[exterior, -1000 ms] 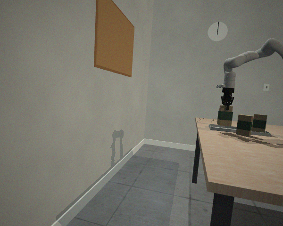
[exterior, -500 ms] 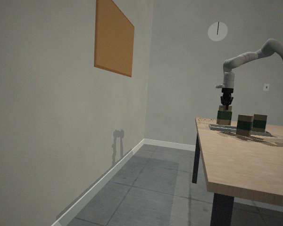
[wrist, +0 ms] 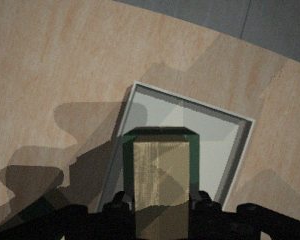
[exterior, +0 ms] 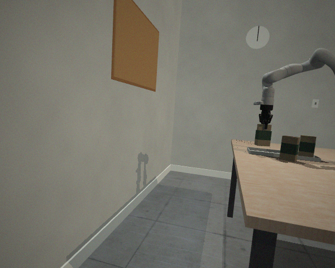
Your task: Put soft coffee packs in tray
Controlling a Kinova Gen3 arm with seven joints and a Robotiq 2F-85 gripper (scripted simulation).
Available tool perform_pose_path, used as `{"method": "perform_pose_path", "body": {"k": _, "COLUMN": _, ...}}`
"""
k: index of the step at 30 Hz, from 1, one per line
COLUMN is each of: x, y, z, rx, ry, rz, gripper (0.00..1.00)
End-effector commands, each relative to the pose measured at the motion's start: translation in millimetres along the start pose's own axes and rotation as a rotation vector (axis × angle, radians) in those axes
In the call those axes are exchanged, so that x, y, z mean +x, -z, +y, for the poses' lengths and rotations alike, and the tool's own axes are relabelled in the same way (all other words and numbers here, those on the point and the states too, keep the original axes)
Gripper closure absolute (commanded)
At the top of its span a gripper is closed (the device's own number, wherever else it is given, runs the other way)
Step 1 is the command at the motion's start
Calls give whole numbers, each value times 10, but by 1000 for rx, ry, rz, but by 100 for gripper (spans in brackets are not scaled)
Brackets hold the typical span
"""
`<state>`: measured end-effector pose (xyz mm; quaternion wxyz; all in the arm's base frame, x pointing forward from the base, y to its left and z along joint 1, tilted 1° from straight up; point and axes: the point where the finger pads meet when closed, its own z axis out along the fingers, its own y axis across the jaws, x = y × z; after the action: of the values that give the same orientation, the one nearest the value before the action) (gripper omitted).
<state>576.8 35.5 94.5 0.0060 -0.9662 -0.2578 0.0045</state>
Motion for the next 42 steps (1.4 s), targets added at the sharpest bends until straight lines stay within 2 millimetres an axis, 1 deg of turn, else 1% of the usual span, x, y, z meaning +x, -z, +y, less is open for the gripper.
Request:
{"method": "perform_pose_path", "body": {"k": 1, "x": -35, "y": 9, "z": 120, "rx": 0, "ry": -18, "rz": 3, "gripper": 74}}
{"method": "perform_pose_path", "body": {"k": 6, "x": -52, "y": 8, "z": 170, "rx": 0, "ry": -18, "rz": 3, "gripper": 74}}
{"method": "perform_pose_path", "body": {"k": 25, "x": -52, "y": -7, "z": 172, "rx": 0, "ry": -18, "rz": 3, "gripper": 74}}
{"method": "perform_pose_path", "body": {"k": 34, "x": -52, "y": -145, "z": 172, "rx": 0, "ry": -18, "rz": 3, "gripper": 74}}
{"method": "perform_pose_path", "body": {"k": 36, "x": -52, "y": -145, "z": 172, "rx": 0, "ry": -18, "rz": 3, "gripper": 74}}
{"method": "perform_pose_path", "body": {"k": 42, "x": -51, "y": -289, "z": 172, "rx": 0, "ry": -18, "rz": 3, "gripper": 74}}
